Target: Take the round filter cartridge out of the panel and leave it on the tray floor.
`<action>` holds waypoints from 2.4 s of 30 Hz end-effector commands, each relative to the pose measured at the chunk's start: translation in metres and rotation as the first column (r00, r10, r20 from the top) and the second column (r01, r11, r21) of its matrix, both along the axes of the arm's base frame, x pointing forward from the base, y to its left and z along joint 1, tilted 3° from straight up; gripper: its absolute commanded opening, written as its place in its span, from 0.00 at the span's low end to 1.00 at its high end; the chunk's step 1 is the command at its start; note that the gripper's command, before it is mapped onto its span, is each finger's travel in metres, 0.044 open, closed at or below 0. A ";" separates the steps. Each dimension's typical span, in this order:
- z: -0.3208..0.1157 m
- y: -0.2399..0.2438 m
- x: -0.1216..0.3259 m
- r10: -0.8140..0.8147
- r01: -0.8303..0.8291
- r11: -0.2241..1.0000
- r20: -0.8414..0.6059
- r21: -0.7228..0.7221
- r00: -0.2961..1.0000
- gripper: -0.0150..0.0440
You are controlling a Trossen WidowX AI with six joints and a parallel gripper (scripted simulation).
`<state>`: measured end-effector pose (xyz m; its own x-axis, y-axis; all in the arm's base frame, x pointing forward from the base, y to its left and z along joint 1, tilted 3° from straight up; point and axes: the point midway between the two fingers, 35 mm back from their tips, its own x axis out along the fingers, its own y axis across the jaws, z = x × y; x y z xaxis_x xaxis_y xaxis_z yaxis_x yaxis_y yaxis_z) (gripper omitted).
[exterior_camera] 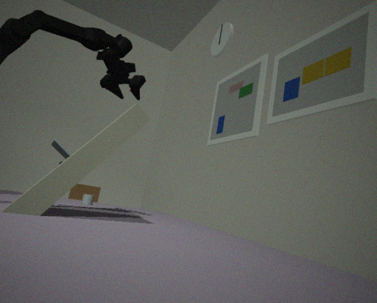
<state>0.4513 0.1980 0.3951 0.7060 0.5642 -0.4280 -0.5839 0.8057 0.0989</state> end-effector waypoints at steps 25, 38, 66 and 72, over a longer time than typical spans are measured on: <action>-0.136 -0.194 -0.135 -0.552 0.896 0.253 -0.706 0.365 0.444 0.43; -0.189 -0.222 -0.175 -0.499 0.936 -0.065 -0.823 0.347 0.270 0.43; -0.210 -0.223 -0.143 -0.499 0.935 -0.065 -0.823 0.349 0.272 0.43; -0.216 -0.223 -0.136 -0.499 0.935 -0.065 -0.822 0.350 0.273 0.43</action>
